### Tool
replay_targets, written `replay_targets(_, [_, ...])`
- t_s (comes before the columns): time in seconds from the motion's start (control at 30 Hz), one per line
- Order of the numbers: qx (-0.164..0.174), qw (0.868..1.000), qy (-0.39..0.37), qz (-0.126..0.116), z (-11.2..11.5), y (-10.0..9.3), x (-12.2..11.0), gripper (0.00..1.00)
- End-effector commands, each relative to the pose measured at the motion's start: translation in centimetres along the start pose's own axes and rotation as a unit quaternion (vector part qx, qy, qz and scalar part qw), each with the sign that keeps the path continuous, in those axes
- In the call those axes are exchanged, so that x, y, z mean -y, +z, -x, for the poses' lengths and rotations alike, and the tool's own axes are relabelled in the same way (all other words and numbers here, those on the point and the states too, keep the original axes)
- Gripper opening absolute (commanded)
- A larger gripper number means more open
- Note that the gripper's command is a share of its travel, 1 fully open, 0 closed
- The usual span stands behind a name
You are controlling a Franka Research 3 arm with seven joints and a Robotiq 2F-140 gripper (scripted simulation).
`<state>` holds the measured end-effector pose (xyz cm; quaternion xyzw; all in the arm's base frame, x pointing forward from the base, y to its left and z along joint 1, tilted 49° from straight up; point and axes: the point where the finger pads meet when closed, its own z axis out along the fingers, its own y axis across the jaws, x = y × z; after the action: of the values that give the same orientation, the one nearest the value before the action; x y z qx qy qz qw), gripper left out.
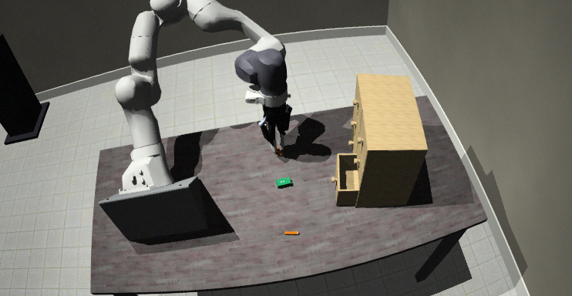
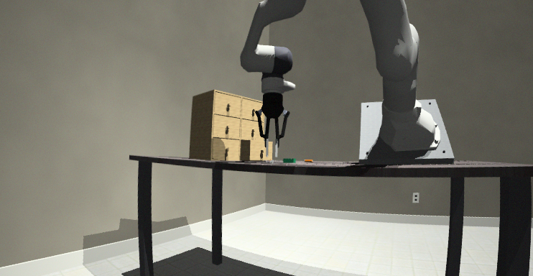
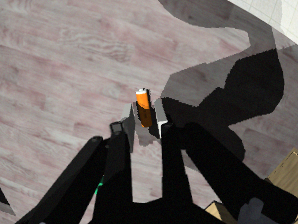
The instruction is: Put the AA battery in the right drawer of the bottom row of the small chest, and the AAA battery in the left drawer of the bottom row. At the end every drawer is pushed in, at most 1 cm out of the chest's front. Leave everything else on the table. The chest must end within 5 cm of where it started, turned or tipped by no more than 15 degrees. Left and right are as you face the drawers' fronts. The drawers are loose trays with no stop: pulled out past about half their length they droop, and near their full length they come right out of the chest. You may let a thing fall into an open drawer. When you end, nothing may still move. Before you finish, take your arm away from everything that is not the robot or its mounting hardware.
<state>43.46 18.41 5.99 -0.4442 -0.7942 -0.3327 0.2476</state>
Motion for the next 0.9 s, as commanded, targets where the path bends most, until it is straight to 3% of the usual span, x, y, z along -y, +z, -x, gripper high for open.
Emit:
replay_targets(0.0, [0.001, 1.0, -0.003, 0.001, 0.05, 0.18, 0.02, 0.17])
replay_targets(0.87, [0.001, 1.0, -0.003, 0.001, 0.05, 1.03, 0.02, 0.17])
